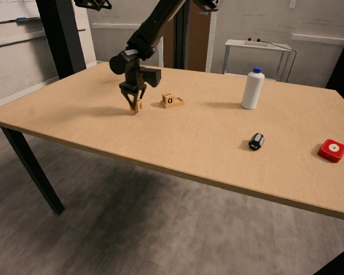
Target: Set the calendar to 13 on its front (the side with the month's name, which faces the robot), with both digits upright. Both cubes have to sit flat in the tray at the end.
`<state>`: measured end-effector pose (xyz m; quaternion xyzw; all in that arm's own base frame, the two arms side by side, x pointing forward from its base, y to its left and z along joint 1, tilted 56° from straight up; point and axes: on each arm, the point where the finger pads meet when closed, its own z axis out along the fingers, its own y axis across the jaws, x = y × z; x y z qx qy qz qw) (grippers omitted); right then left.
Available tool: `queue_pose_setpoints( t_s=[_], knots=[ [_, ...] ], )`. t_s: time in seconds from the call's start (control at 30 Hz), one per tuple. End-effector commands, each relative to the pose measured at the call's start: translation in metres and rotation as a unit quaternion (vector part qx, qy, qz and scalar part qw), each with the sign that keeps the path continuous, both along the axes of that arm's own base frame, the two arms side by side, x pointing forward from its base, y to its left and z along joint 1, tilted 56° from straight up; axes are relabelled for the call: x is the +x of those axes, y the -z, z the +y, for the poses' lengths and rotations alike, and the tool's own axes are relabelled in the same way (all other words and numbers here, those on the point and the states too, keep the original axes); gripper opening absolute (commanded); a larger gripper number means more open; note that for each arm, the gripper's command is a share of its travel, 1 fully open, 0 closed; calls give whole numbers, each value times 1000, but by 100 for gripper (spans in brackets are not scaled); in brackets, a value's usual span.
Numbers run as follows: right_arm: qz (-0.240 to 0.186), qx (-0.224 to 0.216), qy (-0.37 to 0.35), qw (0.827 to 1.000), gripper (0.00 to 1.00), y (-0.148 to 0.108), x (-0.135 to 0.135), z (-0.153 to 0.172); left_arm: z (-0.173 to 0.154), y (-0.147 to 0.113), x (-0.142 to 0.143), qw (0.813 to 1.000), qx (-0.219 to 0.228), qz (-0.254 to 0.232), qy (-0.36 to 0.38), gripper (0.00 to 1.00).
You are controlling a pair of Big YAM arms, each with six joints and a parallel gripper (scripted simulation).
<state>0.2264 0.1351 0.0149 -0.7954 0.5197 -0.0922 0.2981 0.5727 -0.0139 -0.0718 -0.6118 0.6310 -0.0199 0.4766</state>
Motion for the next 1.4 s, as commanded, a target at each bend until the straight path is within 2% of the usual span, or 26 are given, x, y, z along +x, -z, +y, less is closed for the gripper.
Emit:
queue_pose_setpoints(
  t_s=[0.0,0.07,0.1,0.23,1.37],
  knots=[
    [1,1,3,1000,100,-3,4,1,7,4,-2,1000,-10,-2,-18,35],
    [1,1,3,1000,100,-3,4,1,7,4,-2,1000,-10,-2,-18,35],
    [1,1,3,1000,100,-3,4,1,12,17,-12,1000,-7,12,-20,35],
    [1,1,3,1000,100,-3,4,1,13,18,-15,1000,-6,13,-20,35],
    [1,1,3,1000,100,-3,4,1,18,20,5,1000,-6,5,-16,35]
  ],
)
